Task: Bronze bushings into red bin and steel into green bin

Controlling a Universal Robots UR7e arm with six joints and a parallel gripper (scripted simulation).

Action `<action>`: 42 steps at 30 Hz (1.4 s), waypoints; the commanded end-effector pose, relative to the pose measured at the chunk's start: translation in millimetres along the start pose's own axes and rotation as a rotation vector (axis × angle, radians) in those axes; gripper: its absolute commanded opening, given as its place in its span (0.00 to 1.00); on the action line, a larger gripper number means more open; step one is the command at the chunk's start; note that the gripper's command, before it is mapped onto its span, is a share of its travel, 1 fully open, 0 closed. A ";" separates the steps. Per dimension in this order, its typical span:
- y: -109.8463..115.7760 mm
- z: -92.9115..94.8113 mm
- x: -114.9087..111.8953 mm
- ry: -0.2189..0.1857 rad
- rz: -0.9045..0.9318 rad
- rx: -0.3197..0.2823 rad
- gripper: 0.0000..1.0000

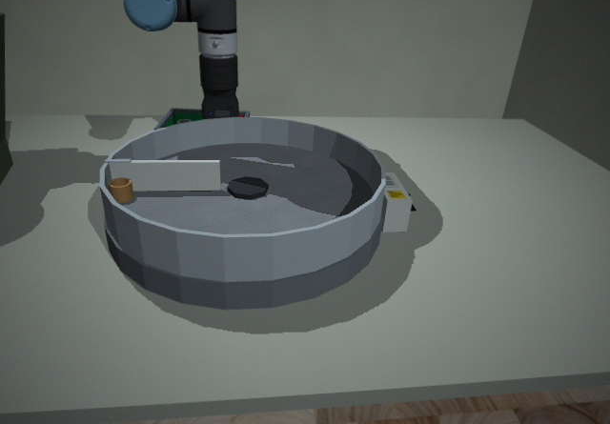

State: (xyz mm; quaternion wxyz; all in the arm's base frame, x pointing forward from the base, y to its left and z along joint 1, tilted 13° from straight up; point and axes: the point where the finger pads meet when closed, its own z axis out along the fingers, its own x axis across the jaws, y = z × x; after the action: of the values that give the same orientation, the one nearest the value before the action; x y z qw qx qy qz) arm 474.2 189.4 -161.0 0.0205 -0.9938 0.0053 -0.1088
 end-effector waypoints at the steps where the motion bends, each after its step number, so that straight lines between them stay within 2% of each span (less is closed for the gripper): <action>1: -0.1 1.0 0.5 0.001 0.000 0.000 0.00; 15: -0.1 1.0 0.5 0.001 0.000 0.000 0.00; 16: -0.1 1.0 0.5 0.001 0.000 0.000 0.42; 42: -0.1 1.0 0.5 0.001 0.000 0.000 0.42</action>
State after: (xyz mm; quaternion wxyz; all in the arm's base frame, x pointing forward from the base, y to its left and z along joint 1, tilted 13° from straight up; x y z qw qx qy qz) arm 474.5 189.4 -162.4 0.0205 -0.9938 0.0053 -0.1089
